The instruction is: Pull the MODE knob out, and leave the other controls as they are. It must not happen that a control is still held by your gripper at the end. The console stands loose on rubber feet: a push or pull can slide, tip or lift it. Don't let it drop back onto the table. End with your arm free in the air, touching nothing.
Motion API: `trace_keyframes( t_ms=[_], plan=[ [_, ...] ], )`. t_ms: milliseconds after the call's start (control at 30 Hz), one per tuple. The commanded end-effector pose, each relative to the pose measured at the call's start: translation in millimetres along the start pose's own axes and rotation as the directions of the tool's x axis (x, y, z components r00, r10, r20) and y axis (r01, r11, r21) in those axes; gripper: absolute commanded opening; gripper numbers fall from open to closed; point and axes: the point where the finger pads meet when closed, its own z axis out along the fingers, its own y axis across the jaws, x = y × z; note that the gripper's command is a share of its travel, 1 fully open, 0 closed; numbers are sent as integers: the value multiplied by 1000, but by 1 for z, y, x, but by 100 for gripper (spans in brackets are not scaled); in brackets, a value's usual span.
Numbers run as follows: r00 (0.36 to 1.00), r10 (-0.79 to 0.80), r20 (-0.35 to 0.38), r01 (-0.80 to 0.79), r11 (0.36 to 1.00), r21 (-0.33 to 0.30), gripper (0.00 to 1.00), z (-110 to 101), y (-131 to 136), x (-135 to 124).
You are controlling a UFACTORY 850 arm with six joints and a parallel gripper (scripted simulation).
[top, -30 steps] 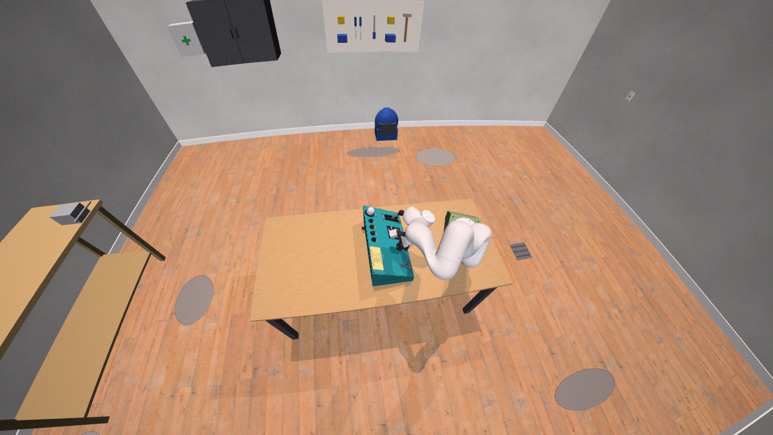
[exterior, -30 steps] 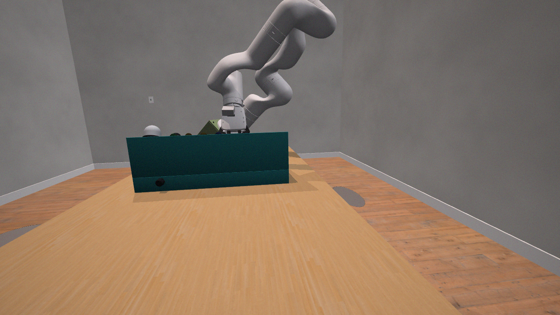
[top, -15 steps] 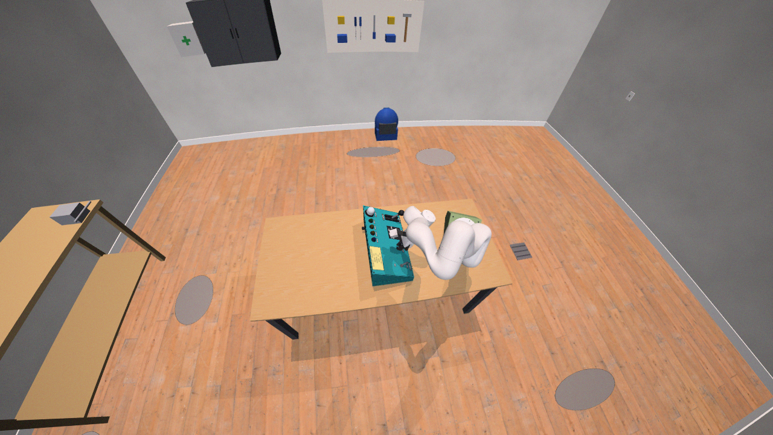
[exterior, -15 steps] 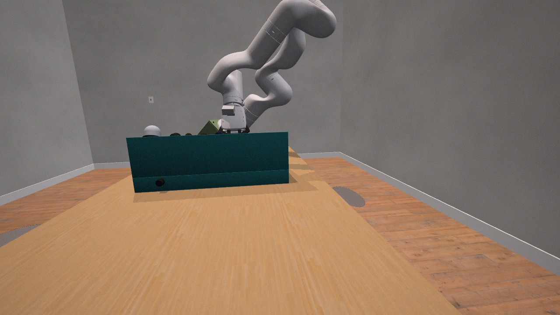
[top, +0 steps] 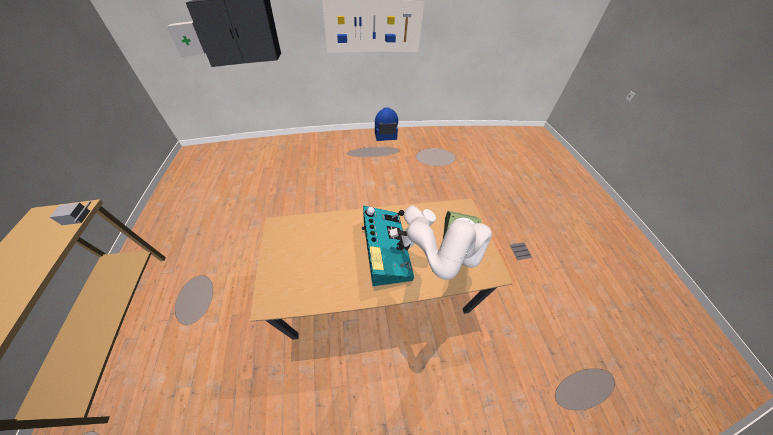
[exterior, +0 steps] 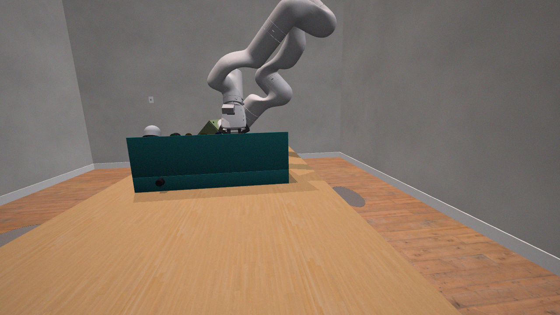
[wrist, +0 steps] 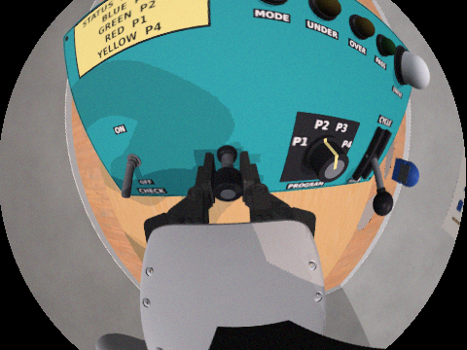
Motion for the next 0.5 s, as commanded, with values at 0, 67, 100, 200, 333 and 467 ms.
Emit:
trace_keyframes(
  t_ms=[0,67,100,200,333,467],
  plan=[
    [1000,-1,-1,1,1000,0,0,-2,0,1],
    [1000,-1,-1,1,1000,0,0,-2,0,1],
    [1000,-1,-1,1,1000,0,0,-3,0,1],
    [1000,-1,-1,1,1000,0,0,-3,0,1],
    [1000,-1,-1,1,1000,0,0,-4,0,1],
    [1000,-1,-1,1,1000,0,0,-5,0,1]
  ],
)
